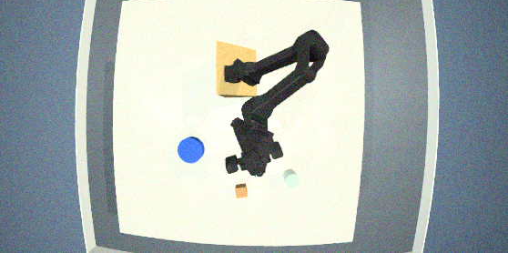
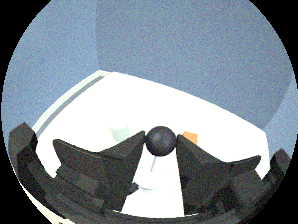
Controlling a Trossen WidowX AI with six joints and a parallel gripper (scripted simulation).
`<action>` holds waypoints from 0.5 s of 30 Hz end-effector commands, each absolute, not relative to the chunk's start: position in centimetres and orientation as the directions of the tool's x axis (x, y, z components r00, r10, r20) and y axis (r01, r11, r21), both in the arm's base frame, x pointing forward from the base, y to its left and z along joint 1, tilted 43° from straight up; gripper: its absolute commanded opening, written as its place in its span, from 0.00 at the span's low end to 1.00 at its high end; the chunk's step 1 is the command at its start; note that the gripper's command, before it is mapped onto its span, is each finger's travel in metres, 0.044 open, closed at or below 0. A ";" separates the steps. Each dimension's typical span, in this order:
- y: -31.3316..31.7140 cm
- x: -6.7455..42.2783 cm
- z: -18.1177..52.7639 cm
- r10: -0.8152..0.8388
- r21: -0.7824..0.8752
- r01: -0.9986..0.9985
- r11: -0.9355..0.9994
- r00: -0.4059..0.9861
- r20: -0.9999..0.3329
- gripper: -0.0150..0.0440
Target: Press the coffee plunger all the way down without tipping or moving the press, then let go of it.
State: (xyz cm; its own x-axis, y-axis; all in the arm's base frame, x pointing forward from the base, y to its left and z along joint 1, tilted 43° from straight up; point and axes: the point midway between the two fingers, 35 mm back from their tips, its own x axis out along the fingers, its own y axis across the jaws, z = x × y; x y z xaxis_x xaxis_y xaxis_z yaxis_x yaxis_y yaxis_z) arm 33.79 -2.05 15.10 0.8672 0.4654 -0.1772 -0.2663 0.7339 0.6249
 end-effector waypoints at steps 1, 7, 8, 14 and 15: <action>-1.1 33.6 13.4 0.478 0.644 -0.251 0.723 0.854 -0.204 0.45; -0.5 33.8 12.7 0.478 0.644 -0.251 0.723 0.854 -0.205 0.45; -0.4 33.8 12.6 0.478 0.644 -0.251 0.723 0.854 -0.205 0.45; 0.3 34.1 11.9 0.478 0.644 -0.250 0.723 0.854 -0.205 0.45; 0.4 34.1 11.7 0.478 0.644 -0.250 0.723 0.854 -0.205 0.45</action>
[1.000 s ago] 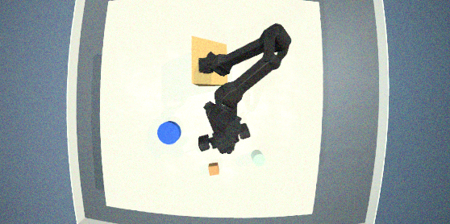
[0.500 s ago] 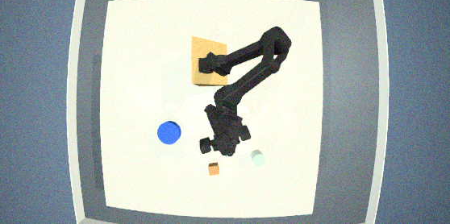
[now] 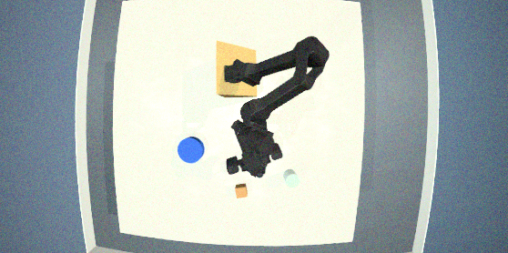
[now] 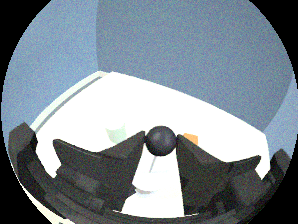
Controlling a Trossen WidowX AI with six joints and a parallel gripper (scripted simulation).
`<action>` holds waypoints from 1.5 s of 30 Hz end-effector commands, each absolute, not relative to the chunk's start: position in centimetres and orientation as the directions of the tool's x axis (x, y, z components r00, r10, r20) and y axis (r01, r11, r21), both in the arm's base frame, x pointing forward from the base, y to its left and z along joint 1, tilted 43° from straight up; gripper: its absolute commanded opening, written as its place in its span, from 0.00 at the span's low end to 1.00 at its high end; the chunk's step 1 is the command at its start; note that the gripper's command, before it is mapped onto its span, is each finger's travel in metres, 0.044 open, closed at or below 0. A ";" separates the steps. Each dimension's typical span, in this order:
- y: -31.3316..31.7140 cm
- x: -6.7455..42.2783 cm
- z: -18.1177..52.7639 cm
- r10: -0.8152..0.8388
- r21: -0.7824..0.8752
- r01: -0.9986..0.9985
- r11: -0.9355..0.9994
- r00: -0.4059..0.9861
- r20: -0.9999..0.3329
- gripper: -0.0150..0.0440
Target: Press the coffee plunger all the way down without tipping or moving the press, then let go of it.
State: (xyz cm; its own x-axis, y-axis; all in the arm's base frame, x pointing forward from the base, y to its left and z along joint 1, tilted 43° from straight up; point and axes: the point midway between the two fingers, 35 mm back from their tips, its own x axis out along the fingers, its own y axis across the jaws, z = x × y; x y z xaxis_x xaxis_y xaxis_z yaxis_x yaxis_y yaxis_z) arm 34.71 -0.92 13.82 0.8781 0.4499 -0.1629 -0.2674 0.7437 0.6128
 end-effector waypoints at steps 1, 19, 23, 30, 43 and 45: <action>0.5 34.1 11.6 0.478 0.644 -0.250 0.723 0.854 -0.204 0.45; 2.6 35.0 9.7 0.478 0.646 -0.251 0.721 0.855 -0.200 0.45; 3.1 35.3 9.4 0.478 0.647 -0.252 0.720 0.856 -0.199 0.45; 3.5 36.1 9.1 0.478 0.648 -0.253 0.719 0.856 -0.196 0.45; 3.4 36.8 9.3 0.479 0.647 -0.254 0.719 0.856 -0.195 0.45; 3.4 36.9 9.3 0.479 0.647 -0.254 0.719 0.856 -0.195 0.45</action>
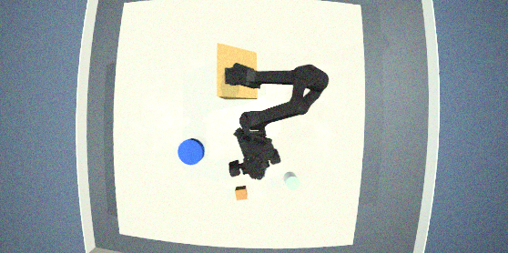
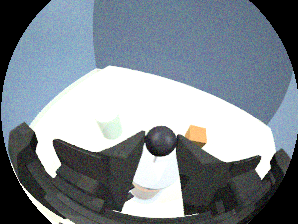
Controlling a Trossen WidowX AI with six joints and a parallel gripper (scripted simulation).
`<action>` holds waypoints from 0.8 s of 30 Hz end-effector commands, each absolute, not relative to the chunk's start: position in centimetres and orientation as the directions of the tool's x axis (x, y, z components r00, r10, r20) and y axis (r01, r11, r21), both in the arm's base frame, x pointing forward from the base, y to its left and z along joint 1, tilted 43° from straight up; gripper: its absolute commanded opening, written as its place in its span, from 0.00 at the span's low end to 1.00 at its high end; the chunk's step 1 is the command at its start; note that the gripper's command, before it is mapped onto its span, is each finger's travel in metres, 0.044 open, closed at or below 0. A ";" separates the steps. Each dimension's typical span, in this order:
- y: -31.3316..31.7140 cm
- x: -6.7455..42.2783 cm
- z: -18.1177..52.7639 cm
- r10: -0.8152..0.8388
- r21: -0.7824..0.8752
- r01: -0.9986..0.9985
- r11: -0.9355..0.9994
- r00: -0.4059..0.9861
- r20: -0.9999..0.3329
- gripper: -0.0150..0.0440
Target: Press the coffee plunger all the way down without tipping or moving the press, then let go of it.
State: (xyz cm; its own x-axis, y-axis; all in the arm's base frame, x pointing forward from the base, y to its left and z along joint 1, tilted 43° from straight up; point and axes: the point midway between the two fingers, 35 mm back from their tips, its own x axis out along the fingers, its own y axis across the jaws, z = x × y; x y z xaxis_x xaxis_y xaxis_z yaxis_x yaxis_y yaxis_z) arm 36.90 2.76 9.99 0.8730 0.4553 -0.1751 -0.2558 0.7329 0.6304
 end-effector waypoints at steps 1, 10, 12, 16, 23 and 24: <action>3.4 36.9 9.3 0.479 0.647 -0.254 0.719 0.856 -0.195 0.45; 3.4 37.2 9.3 0.479 0.647 -0.254 0.719 0.856 -0.195 0.45; 3.4 37.3 9.3 0.479 0.647 -0.254 0.719 0.856 -0.195 0.45; 3.4 37.4 9.3 0.479 0.647 -0.254 0.719 0.856 -0.195 0.45; 3.4 37.6 9.4 0.479 0.647 -0.254 0.719 0.856 -0.195 0.45; 3.4 37.6 9.4 0.479 0.647 -0.254 0.719 0.856 -0.195 0.45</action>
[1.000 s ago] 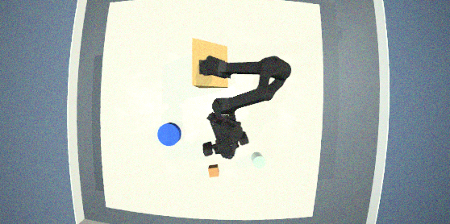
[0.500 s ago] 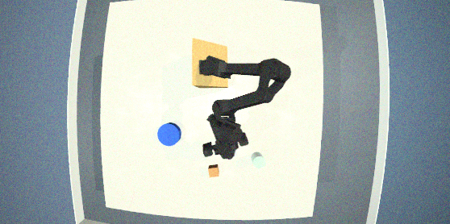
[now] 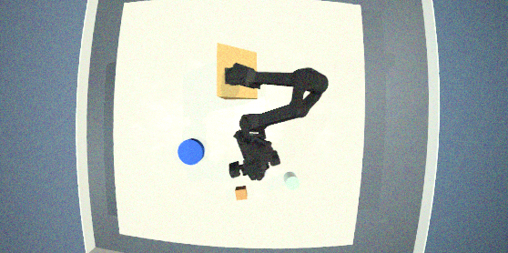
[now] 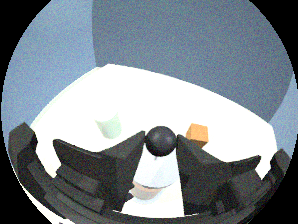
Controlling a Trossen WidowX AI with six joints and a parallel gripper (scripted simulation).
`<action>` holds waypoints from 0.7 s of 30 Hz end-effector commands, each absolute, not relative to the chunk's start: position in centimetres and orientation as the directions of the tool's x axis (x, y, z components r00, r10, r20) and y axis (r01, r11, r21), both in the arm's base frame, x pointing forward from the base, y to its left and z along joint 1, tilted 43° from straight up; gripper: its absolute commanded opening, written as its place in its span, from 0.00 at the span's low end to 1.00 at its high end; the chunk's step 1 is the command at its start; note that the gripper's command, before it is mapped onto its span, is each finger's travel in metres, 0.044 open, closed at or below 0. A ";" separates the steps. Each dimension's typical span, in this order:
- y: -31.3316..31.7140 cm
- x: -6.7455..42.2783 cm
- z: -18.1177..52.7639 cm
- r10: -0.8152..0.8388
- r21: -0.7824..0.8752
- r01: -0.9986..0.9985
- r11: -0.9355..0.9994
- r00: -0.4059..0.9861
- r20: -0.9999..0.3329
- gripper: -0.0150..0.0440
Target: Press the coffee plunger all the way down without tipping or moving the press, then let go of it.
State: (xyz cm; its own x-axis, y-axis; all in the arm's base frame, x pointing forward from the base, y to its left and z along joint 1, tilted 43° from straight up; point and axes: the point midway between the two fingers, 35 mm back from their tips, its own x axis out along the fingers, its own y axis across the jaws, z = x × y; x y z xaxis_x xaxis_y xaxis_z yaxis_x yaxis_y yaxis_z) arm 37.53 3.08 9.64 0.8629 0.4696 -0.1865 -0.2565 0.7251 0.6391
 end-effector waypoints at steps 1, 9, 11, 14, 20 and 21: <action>3.4 37.6 9.4 0.479 0.647 -0.254 0.719 0.856 -0.195 0.45; 3.4 37.8 9.4 0.479 0.647 -0.254 0.719 0.856 -0.195 0.45; 3.3 37.8 9.4 0.479 0.647 -0.254 0.719 0.856 -0.195 0.45; 3.4 37.9 9.4 0.479 0.647 -0.254 0.719 0.856 -0.195 0.45; 3.1 37.8 9.6 0.473 0.642 -0.257 0.723 0.861 -0.189 0.45; 3.1 37.8 9.6 0.473 0.642 -0.257 0.723 0.861 -0.189 0.45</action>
State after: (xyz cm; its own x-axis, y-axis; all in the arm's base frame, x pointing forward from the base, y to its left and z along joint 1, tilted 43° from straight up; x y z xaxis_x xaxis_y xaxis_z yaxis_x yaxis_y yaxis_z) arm 37.84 3.15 9.61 0.8607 0.4732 -0.1879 -0.2574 0.7228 0.6413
